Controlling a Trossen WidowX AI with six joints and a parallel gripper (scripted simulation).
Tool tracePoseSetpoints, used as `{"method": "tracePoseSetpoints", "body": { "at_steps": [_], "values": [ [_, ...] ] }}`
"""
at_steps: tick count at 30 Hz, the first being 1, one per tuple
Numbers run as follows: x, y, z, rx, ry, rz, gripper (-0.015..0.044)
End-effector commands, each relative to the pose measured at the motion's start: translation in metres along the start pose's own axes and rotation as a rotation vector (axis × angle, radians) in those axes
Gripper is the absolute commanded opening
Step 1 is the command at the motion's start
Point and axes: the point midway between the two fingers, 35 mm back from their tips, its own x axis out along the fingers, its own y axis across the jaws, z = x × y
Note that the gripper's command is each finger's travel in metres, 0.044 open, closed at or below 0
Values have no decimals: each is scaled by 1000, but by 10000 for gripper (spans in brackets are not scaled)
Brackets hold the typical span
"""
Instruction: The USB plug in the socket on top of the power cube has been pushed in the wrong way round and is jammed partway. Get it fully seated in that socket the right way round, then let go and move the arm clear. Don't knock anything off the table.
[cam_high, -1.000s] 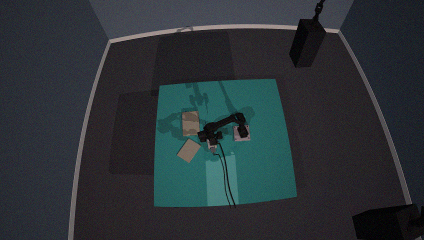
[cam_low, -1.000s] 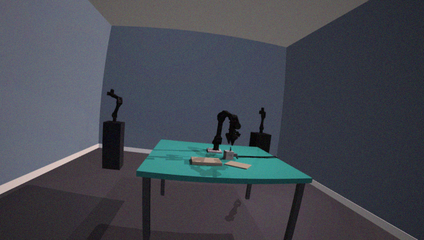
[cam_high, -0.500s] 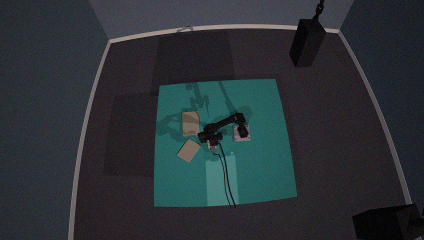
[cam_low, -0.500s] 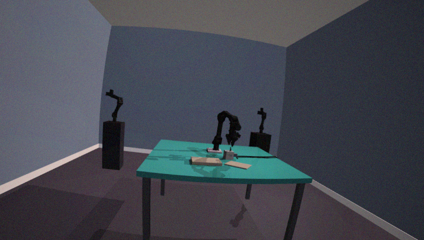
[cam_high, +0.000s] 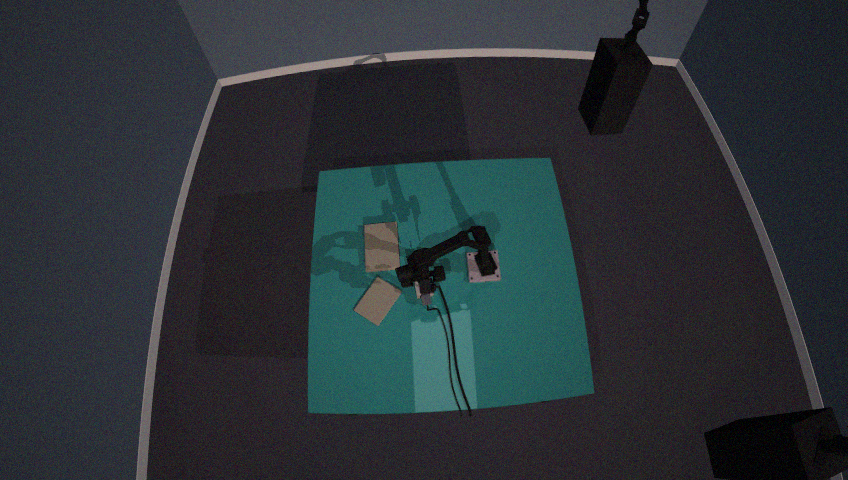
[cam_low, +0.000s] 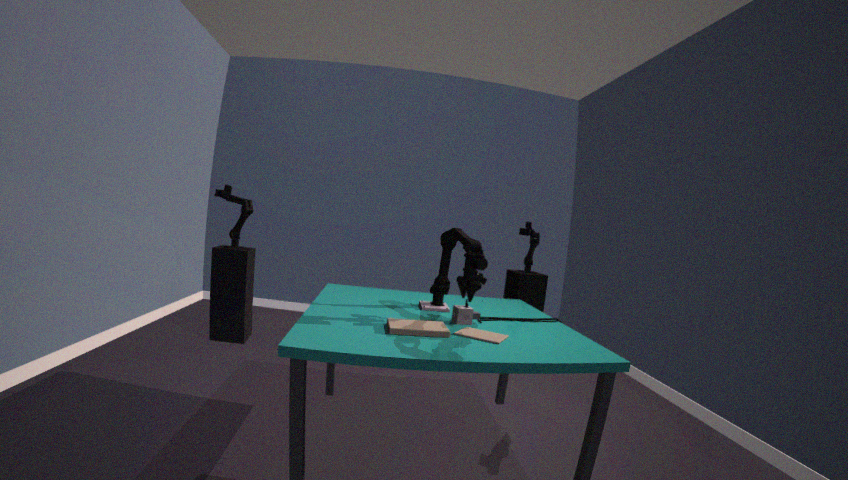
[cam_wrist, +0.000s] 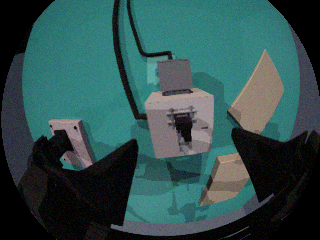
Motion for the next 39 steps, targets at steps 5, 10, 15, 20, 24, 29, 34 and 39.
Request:
{"method": "tracePoseSetpoints", "body": {
  "at_steps": [5,10,15,20,24,29,34,39],
  "values": [
    [3,0,0,0,0,1,414],
    [3,0,0,0,0,1,282],
    [3,0,0,0,0,1,151],
    [3,0,0,0,0,1,20],
    [3,0,0,0,0,1,0],
    [3,0,0,0,0,1,0],
    [3,0,0,0,0,1,0],
    [3,0,0,0,0,2,0]
  ]
}}
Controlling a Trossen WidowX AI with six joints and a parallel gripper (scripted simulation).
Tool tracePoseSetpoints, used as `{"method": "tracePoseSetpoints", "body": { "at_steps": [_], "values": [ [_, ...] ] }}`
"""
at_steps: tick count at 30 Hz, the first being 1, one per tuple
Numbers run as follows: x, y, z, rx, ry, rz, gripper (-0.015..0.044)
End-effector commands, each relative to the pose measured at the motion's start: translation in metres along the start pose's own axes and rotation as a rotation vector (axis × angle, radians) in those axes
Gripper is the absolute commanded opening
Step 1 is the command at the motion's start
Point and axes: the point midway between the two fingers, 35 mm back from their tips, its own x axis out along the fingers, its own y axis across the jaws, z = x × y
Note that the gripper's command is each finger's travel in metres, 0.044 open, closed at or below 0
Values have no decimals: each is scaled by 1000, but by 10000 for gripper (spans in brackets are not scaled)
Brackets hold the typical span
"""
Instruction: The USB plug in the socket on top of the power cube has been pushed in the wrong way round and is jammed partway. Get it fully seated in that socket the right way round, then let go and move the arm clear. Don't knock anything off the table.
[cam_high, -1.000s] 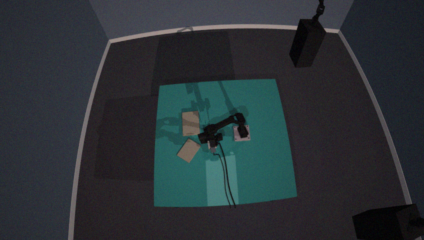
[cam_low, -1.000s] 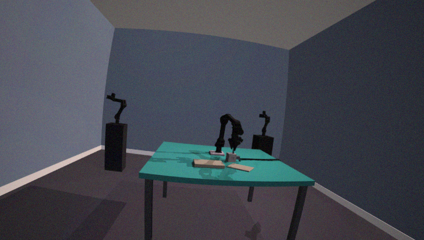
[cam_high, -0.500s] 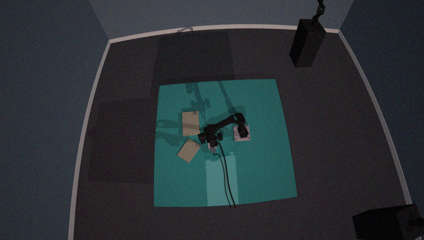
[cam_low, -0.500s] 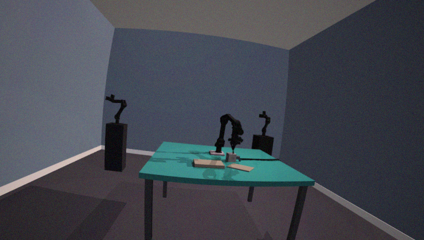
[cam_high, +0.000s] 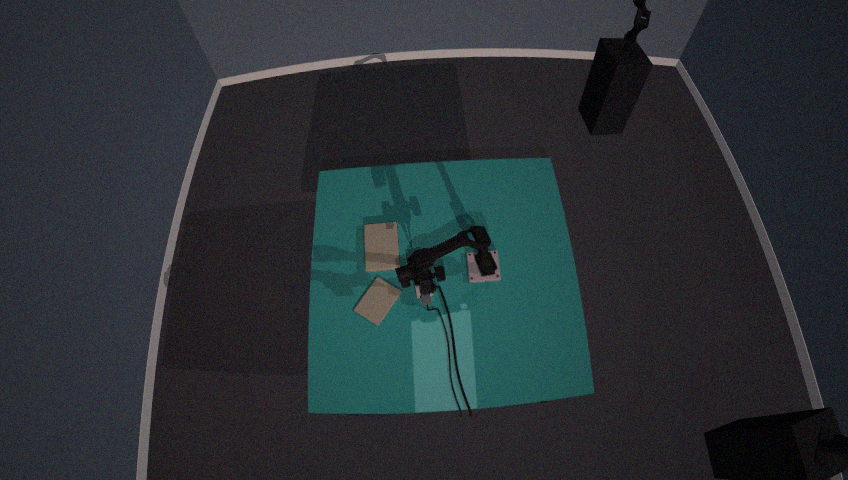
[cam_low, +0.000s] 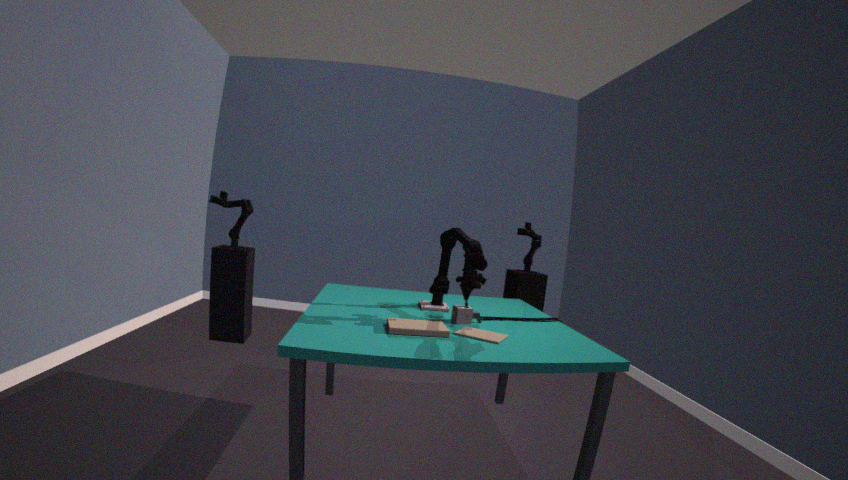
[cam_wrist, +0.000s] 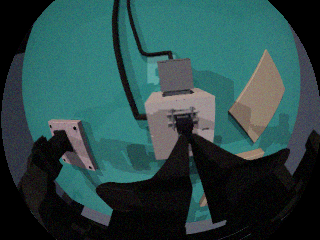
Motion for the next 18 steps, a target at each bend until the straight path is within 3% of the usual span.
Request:
{"method": "tracePoseSetpoints", "body": {
  "at_steps": [1,18],
  "values": [
    [0,0,0,0,0,0,0],
    [-12,0,0,0,0,0,0]
  ]
}}
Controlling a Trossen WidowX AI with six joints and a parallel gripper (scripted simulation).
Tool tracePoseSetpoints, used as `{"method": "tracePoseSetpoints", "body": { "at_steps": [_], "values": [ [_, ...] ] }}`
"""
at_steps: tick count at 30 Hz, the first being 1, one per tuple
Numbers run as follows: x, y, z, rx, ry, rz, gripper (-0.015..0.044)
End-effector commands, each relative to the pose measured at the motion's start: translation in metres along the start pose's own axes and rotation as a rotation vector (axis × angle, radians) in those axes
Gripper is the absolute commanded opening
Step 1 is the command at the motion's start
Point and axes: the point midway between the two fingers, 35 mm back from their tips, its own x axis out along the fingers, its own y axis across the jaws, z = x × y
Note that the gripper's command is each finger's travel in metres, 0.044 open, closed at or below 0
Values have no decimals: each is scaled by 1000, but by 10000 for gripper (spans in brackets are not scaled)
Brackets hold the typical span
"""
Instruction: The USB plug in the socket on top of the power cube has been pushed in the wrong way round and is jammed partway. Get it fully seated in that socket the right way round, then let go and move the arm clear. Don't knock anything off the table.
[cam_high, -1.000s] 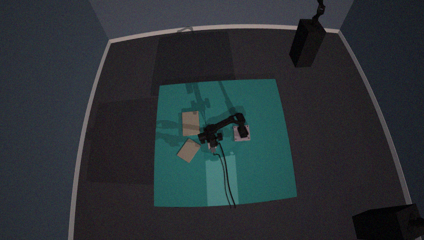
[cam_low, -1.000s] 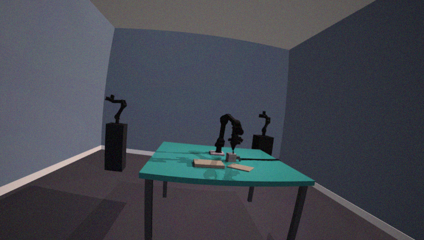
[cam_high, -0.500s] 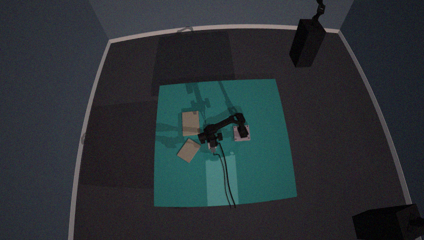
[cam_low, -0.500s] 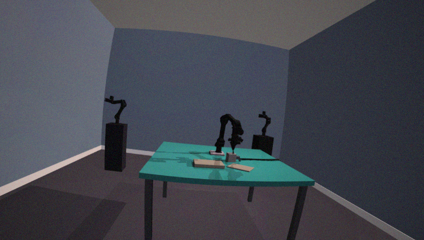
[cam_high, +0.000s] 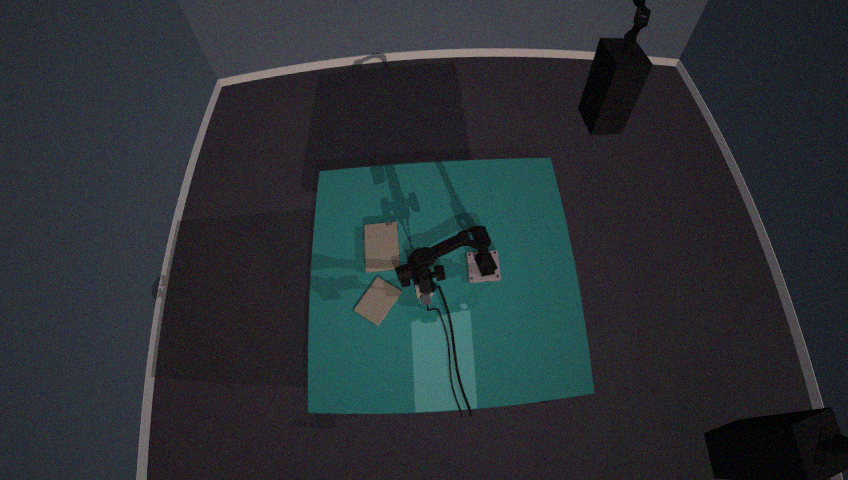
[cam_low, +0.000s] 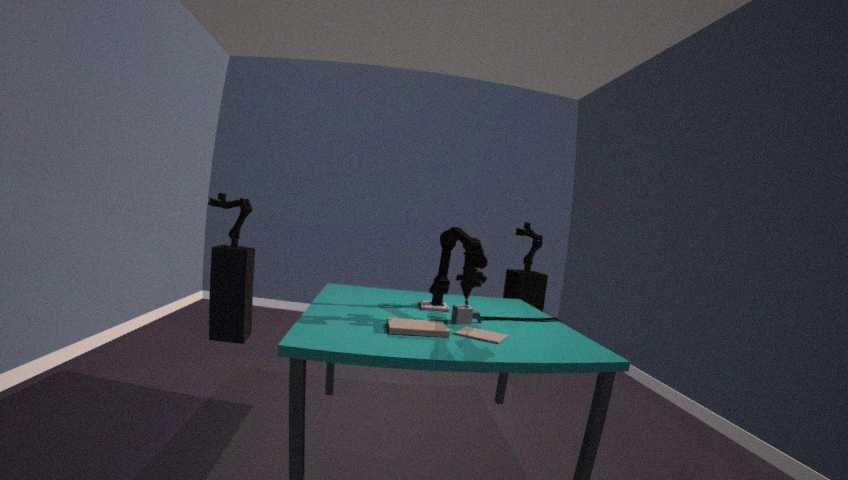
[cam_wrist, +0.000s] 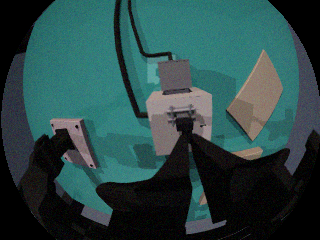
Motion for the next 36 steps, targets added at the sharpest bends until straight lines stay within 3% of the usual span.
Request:
{"method": "tracePoseSetpoints", "body": {
  "at_steps": [1,28,36],
  "values": [
    [-3,0,0,0,0,0,0],
    [-20,0,0,0,0,0,0],
    [-18,0,0,167,0,0,0]
  ]
}}
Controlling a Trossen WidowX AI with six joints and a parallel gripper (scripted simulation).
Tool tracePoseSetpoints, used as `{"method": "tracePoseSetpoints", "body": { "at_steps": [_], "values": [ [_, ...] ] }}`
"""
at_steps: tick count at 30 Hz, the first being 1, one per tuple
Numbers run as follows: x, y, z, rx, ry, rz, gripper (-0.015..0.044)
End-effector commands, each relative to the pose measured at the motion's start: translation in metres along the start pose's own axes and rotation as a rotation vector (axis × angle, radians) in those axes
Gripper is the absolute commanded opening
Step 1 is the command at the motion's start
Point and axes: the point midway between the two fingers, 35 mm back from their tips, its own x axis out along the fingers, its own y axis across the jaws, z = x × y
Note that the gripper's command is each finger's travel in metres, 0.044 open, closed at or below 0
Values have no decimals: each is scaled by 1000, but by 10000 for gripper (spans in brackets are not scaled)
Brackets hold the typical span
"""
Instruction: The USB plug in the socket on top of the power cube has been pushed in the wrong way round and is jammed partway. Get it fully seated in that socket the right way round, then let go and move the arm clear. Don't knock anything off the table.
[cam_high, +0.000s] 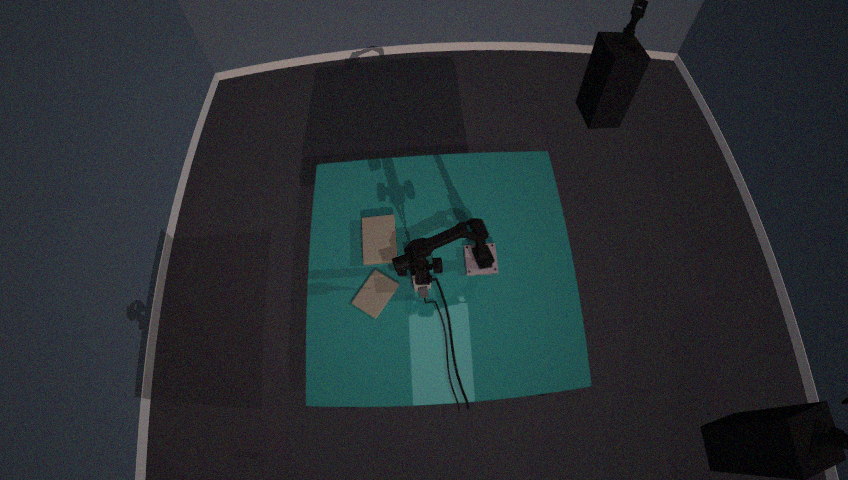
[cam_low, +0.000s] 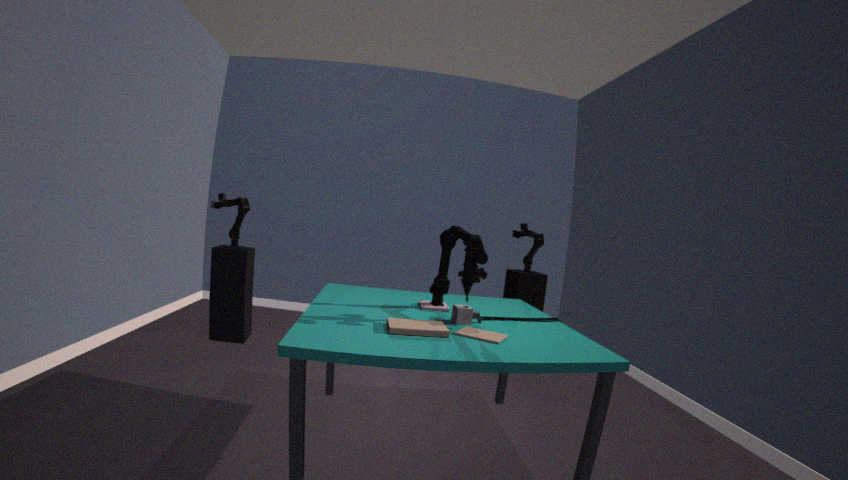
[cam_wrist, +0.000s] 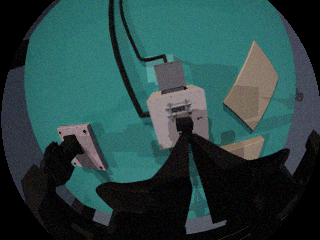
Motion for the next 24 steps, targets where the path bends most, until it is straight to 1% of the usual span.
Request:
{"method": "tracePoseSetpoints", "body": {
  "at_steps": [1,24],
  "values": [
    [1,0,0,96,0,1,0],
    [1,0,0,698,0,0,0]
  ]
}}
